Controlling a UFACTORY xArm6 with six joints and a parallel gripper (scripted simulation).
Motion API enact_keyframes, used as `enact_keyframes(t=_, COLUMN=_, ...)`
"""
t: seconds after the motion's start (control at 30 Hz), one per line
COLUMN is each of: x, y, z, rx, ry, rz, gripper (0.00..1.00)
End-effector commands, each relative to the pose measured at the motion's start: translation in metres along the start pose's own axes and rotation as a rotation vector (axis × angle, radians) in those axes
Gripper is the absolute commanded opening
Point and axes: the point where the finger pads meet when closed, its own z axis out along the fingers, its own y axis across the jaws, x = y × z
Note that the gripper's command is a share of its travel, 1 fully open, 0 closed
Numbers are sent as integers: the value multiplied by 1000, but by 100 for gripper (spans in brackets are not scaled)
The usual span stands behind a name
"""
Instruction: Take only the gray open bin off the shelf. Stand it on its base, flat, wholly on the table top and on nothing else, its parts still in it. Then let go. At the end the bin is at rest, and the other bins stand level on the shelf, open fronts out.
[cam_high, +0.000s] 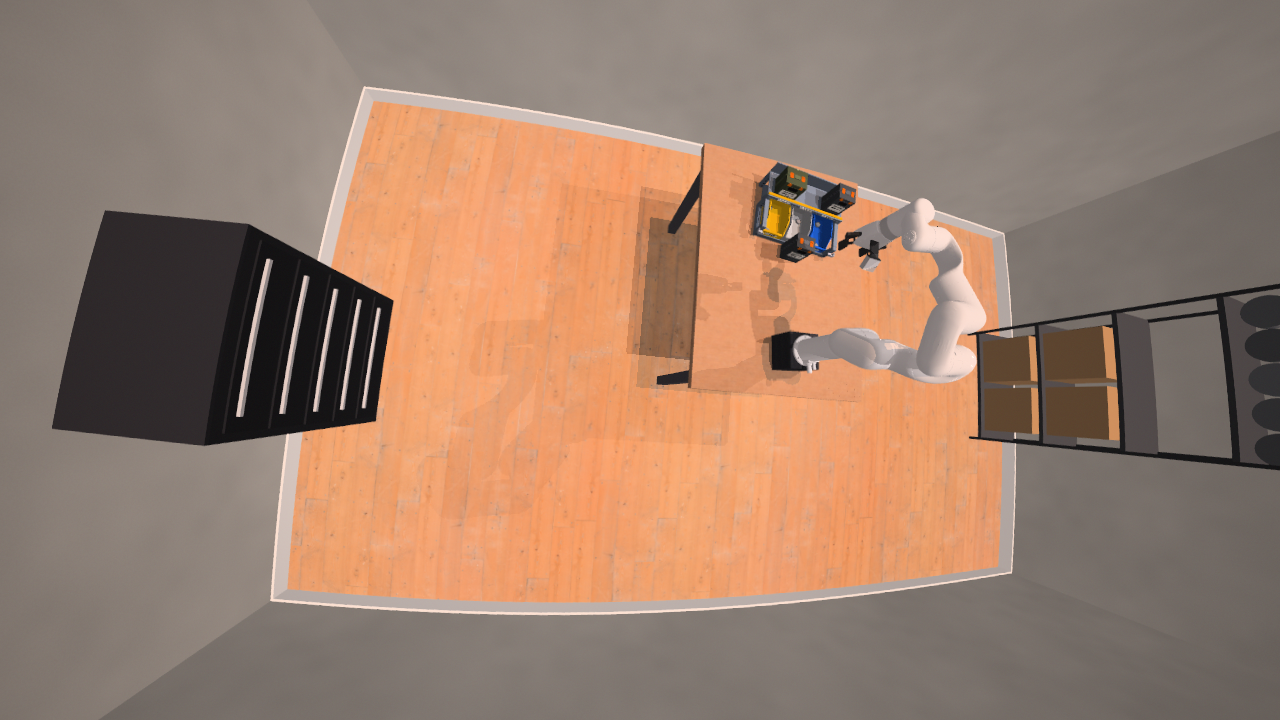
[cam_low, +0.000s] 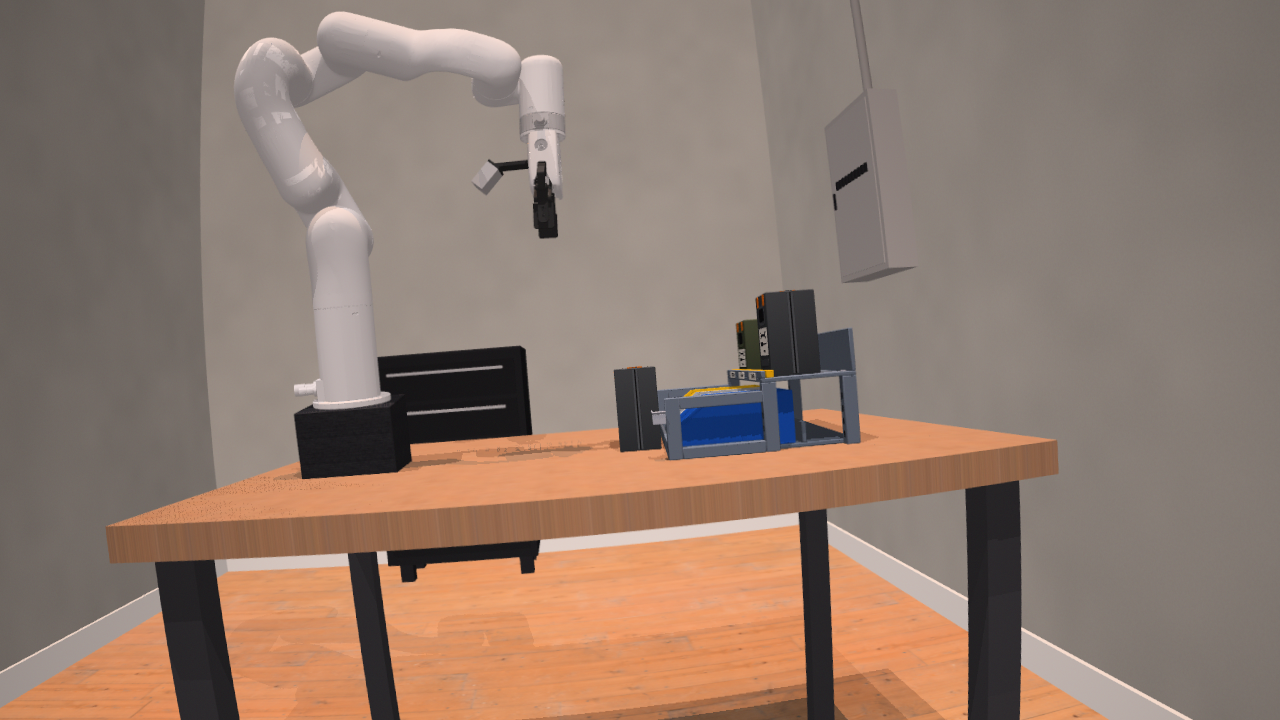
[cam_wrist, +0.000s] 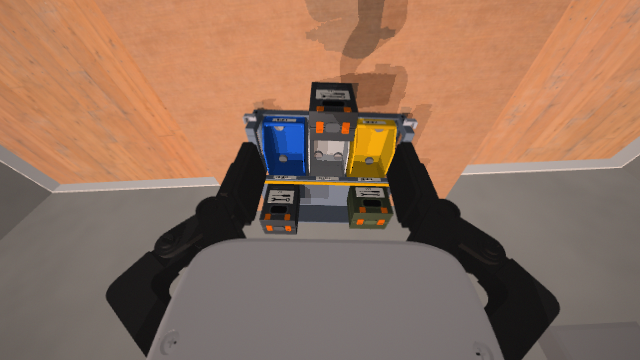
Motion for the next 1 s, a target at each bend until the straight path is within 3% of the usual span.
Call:
enact_keyframes(t=0.0, x=-1, y=0, z=-1, rx=0, ry=-6, rz=-2, gripper=100)
enact_keyframes(t=0.63, x=-1, y=0, z=-1, rx=21, ry=-29, rz=-51, gripper=100)
enact_keyframes(t=0.8, x=-1, y=-1, z=-1, rx=25, ry=-26, rz=-311, gripper=100)
enact_keyframes(t=0.97, x=-1, y=-1, z=-1, rx=25, ry=-26, rz=-311, gripper=100)
